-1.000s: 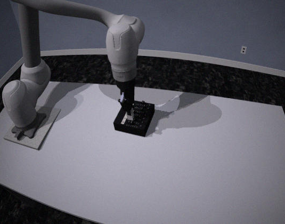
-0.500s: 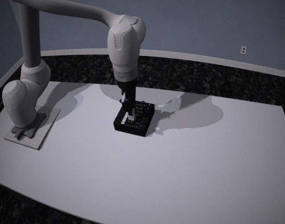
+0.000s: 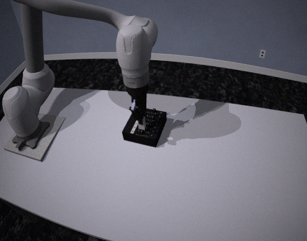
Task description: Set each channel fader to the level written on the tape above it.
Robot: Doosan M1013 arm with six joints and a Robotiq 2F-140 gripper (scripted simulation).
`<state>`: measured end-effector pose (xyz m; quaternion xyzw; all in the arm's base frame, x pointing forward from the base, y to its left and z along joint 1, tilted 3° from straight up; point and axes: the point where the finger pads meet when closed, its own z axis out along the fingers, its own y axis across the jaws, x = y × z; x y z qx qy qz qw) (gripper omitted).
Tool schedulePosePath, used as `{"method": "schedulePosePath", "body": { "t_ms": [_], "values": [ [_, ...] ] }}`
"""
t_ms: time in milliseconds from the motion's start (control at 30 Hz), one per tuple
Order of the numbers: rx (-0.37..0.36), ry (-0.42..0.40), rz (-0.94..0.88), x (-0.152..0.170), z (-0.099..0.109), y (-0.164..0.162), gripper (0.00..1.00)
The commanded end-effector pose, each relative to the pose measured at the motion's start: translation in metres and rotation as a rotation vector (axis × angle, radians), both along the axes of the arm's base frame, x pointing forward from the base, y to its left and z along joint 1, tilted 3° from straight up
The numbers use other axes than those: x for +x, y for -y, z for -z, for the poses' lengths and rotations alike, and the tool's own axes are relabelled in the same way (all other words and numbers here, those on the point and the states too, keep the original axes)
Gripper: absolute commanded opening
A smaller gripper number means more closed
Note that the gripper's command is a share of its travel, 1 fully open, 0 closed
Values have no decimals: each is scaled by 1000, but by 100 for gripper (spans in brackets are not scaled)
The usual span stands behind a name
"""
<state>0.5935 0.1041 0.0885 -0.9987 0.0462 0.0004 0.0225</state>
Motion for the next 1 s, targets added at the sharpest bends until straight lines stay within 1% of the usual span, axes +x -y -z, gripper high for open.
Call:
{"method": "schedulePosePath", "body": {
  "t_ms": [0, 967],
  "values": [
    [0, 0, 0, 0, 0, 0, 0],
    [0, 0, 0, -5, 0, 0, 0]
  ]
}}
